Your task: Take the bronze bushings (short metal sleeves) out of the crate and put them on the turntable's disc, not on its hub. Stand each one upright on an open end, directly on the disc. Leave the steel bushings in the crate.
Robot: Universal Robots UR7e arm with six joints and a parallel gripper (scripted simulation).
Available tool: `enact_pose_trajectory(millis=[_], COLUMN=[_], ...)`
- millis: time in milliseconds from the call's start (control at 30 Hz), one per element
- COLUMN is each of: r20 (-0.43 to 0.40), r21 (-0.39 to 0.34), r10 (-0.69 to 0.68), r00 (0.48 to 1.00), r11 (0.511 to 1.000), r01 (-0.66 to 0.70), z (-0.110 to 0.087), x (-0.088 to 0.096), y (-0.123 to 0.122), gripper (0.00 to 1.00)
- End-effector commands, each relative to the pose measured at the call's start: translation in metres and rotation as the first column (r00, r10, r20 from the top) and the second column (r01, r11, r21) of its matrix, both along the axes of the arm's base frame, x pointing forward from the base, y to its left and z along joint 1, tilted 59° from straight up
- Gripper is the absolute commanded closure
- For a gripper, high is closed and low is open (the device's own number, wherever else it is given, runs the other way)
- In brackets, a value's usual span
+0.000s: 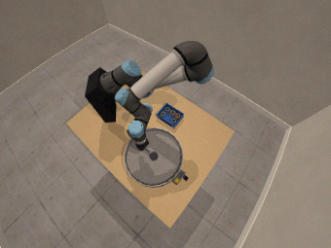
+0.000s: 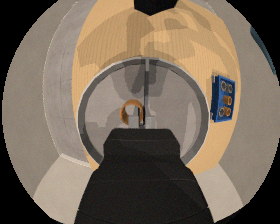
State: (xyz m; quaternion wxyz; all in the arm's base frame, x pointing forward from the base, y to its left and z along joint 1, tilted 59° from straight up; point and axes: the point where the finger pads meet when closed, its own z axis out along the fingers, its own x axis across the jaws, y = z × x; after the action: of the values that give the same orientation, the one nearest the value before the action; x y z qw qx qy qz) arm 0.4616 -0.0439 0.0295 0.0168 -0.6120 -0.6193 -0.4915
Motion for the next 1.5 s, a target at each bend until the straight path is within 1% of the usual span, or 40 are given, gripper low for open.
enact_pose_trajectory(millis=[0,600,1467], r20=[0.001,0.001,0.001], r21=[0.000,0.000,0.000], r10=[-0.001,-0.001,-0.001], r00=[1.000,1.000,1.000], r11=[1.000,1.000,1.000], r01=[0.001,0.001,0.001], z=[-0.008,-0.019,-0.020], x=[0.005,0.011,0.012], y=[-0.010,-0.025,-0.026], gripper=[1.00,1.00,1.00])
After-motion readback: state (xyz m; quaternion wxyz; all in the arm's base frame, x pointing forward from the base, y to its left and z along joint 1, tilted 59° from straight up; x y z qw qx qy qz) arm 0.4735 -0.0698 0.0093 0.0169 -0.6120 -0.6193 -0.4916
